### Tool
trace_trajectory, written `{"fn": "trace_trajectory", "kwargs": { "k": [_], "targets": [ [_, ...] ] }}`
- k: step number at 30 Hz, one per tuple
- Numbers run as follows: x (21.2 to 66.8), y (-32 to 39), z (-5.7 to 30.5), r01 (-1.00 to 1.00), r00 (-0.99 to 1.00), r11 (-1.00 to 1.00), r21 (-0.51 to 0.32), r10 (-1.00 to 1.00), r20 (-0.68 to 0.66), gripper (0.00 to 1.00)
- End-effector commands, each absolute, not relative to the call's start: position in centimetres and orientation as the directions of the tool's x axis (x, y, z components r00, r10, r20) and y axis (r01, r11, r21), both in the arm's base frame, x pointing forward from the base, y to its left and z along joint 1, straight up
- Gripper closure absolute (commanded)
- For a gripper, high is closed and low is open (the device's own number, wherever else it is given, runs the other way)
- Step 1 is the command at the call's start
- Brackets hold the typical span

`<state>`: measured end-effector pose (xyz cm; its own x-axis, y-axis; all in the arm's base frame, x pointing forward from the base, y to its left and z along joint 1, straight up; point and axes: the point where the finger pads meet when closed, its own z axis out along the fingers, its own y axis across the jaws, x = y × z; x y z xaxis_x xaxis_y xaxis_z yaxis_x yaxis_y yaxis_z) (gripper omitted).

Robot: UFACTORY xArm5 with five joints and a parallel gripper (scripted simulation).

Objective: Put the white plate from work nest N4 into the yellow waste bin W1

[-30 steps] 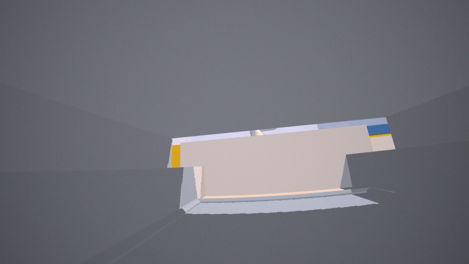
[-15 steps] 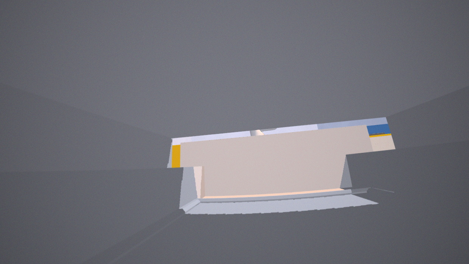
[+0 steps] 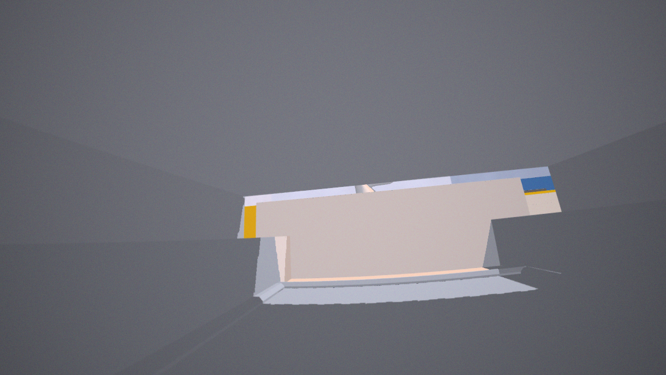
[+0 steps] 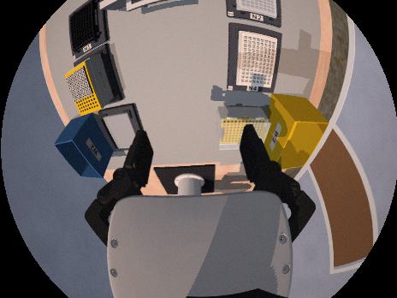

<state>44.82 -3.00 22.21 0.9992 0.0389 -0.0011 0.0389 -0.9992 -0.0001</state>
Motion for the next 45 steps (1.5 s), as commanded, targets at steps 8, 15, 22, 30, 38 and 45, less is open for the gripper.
{"fn": "trace_trajectory", "kwargs": {
  "k": [8, 15, 22, 30, 38, 45],
  "targets": [
    [46.1, -6.7, 20.5, 0.040, 0.999, -0.999, 0.001, 0.040, 0.004, 0.00],
    [47.0, -9.7, 19.0, 0.040, 0.999, -0.999, 0.001, 0.040, 0.004, 0.00],
    [47.9, -12.7, 17.5, 0.040, 0.999, -0.999, 0.001, 0.040, 0.004, 0.00],
    [48.6, -15.3, 16.2, 0.040, 0.999, -0.999, 0.002, 0.040, 0.004, 0.00],
    [48.9, -16.2, 15.8, 0.040, 0.999, -0.999, 0.002, 0.040, 0.004, 0.00],
    [48.9, -16.2, 15.8, 0.040, 0.999, -0.999, 0.002, 0.040, 0.004, 0.00]
  ]
}}
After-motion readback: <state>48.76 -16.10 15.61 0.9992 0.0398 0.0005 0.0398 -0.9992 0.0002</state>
